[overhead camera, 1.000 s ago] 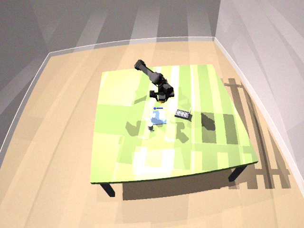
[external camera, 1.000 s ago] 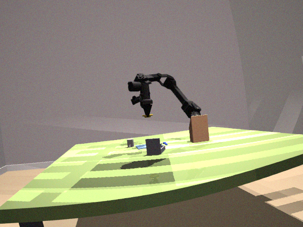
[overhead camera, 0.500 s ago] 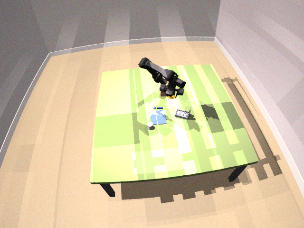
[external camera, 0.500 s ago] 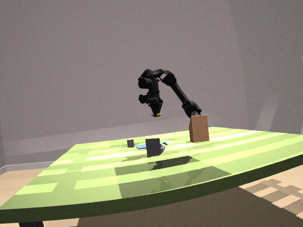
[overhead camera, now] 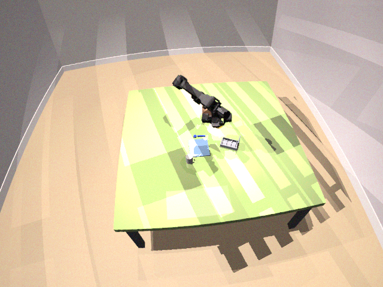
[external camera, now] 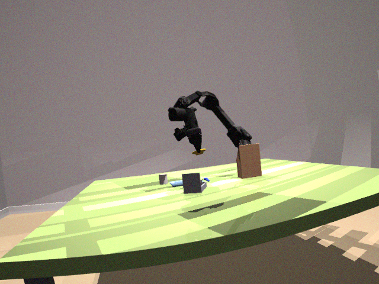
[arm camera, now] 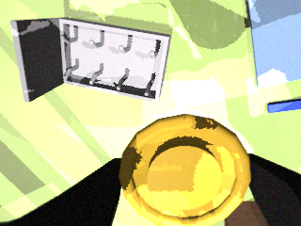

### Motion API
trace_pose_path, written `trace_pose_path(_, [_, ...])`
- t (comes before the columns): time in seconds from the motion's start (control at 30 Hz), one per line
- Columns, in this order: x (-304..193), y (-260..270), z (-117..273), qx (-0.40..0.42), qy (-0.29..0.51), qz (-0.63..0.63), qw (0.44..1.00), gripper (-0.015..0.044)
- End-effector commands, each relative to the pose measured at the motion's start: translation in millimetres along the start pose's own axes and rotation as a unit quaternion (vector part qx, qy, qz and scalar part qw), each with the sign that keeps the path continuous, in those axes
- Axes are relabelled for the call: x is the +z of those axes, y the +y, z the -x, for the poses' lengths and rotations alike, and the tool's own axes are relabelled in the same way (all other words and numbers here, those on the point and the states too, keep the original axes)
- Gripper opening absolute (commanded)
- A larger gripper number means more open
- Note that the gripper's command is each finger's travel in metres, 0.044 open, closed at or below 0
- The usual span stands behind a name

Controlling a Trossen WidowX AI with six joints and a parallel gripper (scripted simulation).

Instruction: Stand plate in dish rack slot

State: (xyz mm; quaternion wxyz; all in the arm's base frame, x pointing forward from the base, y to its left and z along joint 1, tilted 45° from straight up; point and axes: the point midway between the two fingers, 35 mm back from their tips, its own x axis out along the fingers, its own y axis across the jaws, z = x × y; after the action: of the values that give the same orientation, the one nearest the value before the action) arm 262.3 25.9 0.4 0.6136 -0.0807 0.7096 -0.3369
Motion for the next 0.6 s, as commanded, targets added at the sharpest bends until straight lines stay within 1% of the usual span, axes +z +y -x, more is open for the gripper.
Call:
trace_pose_path(0.0, [-2.0,0.1,-10.9,0.023,0.02,0.03,0.999,0.0])
trace_pose_path(0.3, [-1.9,4.1,-33.8,0.096,0.049,0.11,0.988,0.0])
trace_pose_path(0.57, [-1.1,7.2,-50.9,0.166,0.052,0.177,0.969,0.0])
